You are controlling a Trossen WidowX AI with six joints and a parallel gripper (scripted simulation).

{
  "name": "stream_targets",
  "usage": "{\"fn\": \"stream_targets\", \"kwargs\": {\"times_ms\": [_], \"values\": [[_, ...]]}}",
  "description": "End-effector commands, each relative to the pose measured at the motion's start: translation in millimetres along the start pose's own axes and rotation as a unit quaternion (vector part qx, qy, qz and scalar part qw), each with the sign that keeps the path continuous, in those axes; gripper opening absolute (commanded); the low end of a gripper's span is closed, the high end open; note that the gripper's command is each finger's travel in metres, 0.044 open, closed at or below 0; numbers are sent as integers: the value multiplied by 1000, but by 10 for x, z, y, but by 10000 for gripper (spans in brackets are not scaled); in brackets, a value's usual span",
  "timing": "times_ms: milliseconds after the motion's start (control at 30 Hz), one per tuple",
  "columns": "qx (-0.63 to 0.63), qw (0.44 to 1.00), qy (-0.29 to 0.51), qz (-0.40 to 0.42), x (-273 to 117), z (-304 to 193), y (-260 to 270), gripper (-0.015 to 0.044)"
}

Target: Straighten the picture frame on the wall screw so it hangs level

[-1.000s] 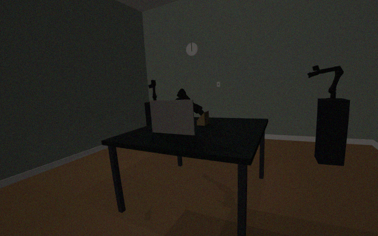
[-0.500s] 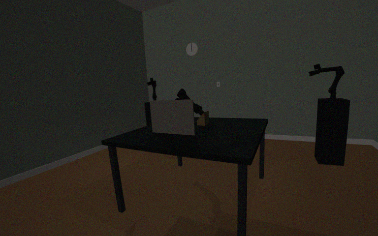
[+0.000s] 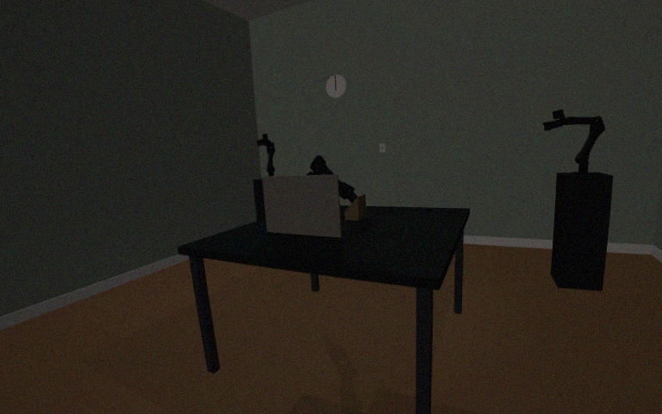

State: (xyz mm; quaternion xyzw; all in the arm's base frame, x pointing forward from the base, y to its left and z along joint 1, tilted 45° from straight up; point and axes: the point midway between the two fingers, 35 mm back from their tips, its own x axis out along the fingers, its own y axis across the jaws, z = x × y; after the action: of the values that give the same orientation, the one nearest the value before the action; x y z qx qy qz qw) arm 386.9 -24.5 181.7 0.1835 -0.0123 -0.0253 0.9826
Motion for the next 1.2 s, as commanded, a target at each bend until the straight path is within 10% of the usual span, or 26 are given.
{"fn": "stream_targets", "kwargs": {"times_ms": [0,1167], "values": [[2,1000,-3,3,6,25,14,0],[0,1000,-3,0,6,20,-43,0]]}}
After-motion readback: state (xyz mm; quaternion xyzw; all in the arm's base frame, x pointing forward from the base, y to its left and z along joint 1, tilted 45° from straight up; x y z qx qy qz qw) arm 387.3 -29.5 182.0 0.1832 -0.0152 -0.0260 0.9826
